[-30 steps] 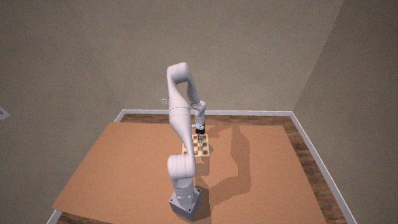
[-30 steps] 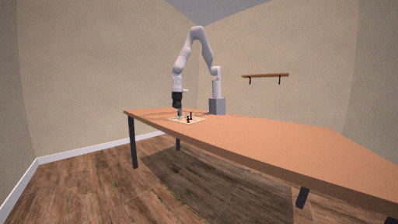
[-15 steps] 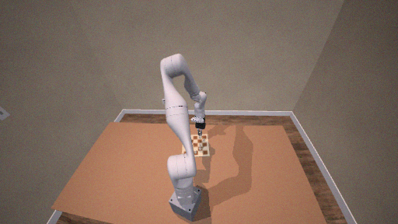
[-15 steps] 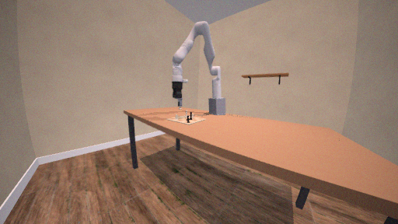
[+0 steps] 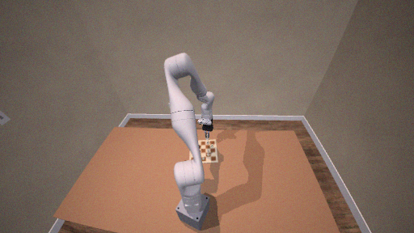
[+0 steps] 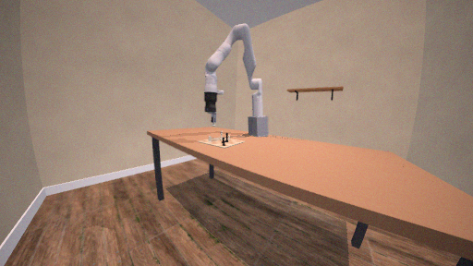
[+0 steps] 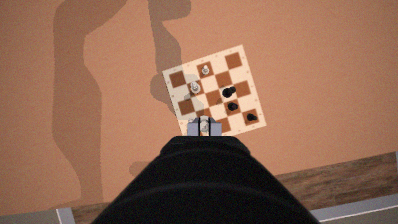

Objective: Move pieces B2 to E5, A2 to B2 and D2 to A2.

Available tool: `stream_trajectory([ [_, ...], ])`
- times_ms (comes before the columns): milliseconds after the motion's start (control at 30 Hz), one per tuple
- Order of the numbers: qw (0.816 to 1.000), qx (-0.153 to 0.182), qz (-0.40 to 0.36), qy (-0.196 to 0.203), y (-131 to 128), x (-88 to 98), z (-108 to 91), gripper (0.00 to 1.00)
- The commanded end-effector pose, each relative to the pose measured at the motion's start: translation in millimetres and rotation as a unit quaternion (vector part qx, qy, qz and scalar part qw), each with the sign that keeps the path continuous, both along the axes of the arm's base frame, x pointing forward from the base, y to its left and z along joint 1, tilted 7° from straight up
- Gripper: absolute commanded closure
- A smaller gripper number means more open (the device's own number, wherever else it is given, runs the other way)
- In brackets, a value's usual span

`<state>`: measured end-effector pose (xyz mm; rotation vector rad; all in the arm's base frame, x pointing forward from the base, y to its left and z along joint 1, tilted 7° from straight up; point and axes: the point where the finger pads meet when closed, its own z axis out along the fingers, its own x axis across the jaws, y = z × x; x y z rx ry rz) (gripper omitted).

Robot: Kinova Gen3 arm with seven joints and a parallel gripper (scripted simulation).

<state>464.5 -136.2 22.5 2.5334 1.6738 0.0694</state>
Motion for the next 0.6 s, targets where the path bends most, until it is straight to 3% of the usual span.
stream_trajectory([
  [0, 1.000, 0.000, 0.001, -0.001, 0, 0.1, 1.0, 1.00],
  [133, 1.000, 0.000, 0.017, -0.002, 1, -12.8, -1.3, 1.00],
  [433, 0.993, -0.010, 0.117, 0.004, 10, -91.2, -9.0, 1.00],
  [500, 0.993, -0.010, 0.117, 0.004, 10, -91.2, -9.0, 1.00],
  [567, 0.991, -0.013, 0.134, 0.007, 12, -104.4, -9.3, 1.00],
])
